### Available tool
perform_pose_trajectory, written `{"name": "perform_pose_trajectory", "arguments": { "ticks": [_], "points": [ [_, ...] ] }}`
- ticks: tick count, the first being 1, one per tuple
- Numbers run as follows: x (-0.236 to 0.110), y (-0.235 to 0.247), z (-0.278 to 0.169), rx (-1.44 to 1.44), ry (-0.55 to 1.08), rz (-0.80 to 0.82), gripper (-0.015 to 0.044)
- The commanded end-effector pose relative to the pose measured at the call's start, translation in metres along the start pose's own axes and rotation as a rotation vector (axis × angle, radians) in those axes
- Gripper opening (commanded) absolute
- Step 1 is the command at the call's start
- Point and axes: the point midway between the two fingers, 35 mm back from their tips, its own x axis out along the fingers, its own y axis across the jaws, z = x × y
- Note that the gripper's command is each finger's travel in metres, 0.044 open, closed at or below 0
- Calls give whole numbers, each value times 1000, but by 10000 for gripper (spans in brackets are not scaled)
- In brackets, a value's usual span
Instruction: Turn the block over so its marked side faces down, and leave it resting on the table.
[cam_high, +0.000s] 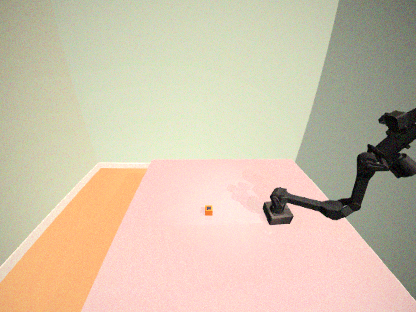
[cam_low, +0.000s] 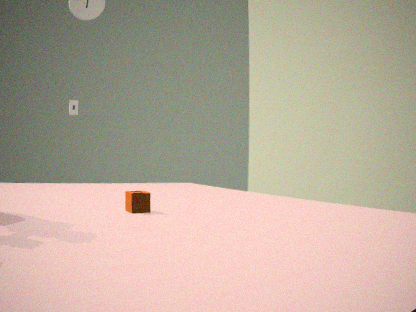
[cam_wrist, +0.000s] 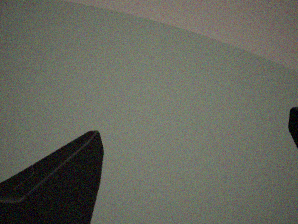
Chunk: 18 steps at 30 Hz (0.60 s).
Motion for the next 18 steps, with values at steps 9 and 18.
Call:
{"name": "perform_pose_trajectory", "arguments": {
  "ticks": [9,18],
  "points": [
    [2,38,126,211,-306,104,440],
    [-37,64,246,351,-601,199,440]
  ]
}}
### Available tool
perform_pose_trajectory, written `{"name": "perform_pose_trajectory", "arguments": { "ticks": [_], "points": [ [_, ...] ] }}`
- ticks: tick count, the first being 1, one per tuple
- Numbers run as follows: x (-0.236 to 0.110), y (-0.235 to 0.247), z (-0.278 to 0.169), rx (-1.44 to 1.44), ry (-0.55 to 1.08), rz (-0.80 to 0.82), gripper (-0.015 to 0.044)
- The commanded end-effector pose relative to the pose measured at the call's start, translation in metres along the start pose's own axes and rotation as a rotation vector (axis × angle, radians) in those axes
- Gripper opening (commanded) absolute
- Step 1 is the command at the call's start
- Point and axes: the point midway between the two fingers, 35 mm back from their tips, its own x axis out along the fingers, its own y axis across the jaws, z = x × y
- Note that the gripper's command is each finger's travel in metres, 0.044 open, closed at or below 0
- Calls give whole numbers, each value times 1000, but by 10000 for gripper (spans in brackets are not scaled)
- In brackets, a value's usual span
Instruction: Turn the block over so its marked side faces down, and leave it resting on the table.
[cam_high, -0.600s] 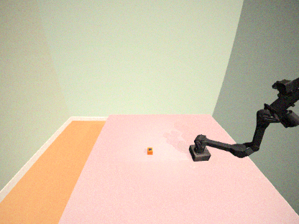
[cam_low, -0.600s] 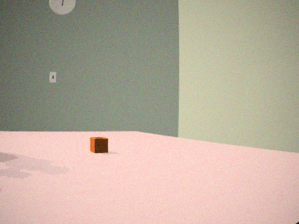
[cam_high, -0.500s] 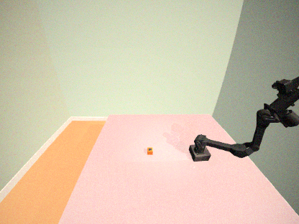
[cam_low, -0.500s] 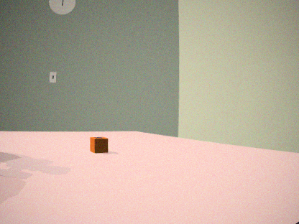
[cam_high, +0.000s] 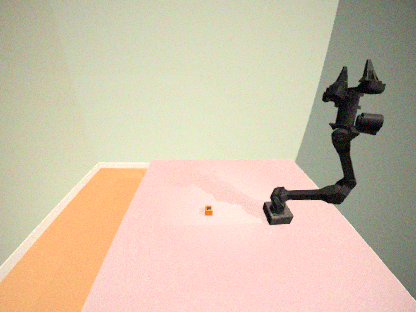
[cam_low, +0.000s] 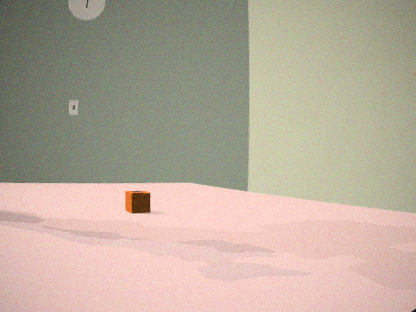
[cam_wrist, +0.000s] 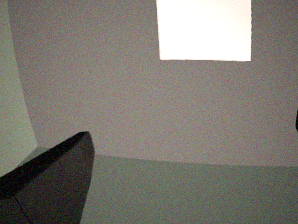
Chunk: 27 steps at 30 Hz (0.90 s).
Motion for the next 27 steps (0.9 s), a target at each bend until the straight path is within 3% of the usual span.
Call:
{"name": "perform_pose_trajectory", "arguments": {
  "ticks": [1,14,23,27],
  "points": [
    [6,18,29,76,-82,42,440],
    [-1,96,176,349,-455,269,440],
    [-47,146,295,635,-705,584,440],
    [-83,167,348,748,-804,788,440]
  ]
}}
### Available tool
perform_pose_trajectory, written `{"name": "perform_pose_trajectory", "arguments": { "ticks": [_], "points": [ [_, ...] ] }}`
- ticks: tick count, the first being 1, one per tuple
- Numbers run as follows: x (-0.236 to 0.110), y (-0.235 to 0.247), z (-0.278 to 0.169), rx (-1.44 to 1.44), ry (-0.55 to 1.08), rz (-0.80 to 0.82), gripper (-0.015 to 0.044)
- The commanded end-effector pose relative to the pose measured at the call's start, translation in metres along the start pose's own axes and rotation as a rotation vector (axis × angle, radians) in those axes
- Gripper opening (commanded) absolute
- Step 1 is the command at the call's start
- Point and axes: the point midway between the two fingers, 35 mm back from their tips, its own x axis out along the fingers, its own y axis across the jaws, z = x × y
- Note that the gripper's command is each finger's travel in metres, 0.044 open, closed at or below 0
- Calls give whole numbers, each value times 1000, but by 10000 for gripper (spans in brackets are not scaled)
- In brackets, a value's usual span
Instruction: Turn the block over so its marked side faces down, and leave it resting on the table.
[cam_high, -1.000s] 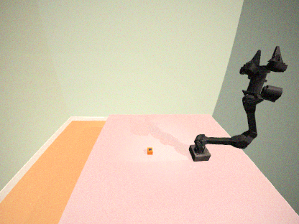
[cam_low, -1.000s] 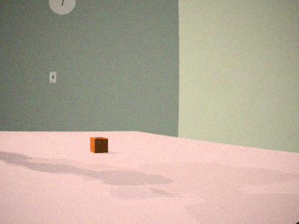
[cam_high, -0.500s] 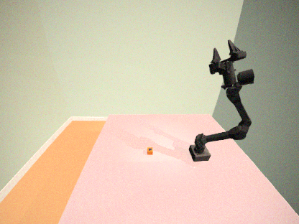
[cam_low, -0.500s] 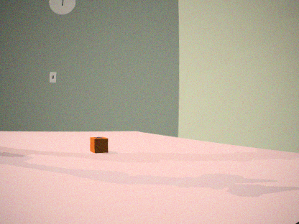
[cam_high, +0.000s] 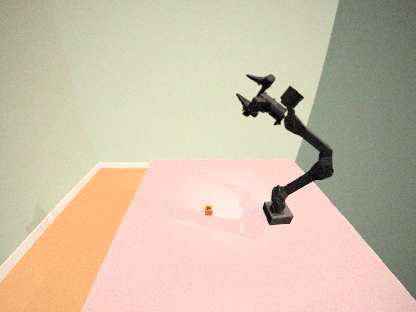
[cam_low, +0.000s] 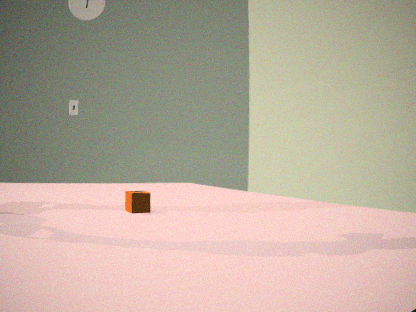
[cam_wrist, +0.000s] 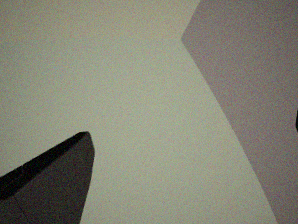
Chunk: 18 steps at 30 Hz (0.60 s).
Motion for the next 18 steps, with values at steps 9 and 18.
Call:
{"name": "perform_pose_trajectory", "arguments": {
  "ticks": [9,18],
  "points": [
    [39,169,85,428,-129,575,440],
    [7,298,154,712,-22,1109,440]
  ]
}}
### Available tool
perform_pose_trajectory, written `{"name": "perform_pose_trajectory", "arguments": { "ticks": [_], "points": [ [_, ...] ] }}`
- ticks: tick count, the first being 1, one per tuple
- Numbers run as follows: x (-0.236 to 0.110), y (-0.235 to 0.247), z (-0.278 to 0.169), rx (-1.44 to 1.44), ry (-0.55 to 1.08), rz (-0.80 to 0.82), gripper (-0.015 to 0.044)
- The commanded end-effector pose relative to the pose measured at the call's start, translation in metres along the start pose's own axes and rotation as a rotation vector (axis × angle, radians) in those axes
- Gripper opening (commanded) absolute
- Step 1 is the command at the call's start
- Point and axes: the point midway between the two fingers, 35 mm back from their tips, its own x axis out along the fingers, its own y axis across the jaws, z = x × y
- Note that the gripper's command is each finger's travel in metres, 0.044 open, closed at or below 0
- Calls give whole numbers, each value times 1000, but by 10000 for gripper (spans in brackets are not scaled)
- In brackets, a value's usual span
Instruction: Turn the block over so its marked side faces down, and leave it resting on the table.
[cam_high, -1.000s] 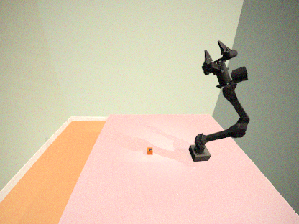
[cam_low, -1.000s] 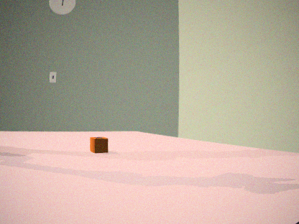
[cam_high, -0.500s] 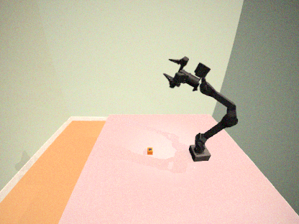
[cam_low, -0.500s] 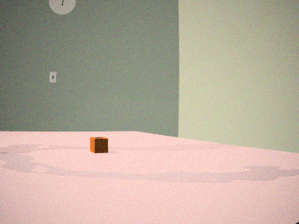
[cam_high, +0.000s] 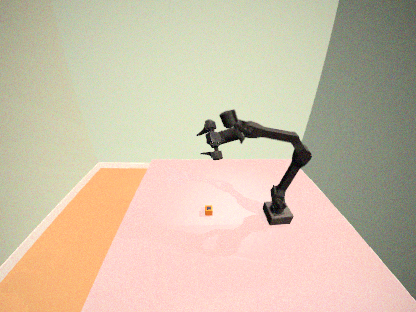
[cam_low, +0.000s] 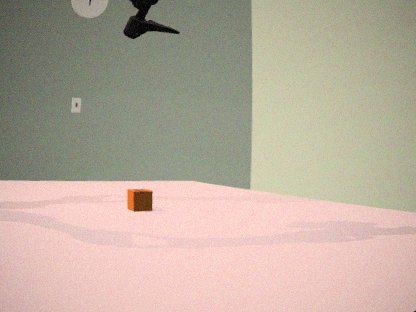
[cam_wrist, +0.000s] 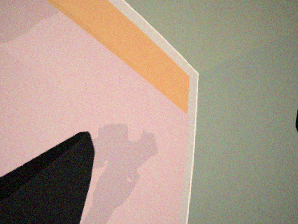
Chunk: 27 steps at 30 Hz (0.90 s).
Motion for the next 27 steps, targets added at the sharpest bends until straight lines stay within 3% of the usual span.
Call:
{"name": "perform_pose_trajectory", "arguments": {
  "ticks": [1,9,16,27],
  "points": [
    [31,47,-9,135,76,182,440],
    [68,167,-38,445,403,561,440],
    [62,258,-64,649,820,766,440],
    [81,288,-73,653,832,770,440]
  ]
}}
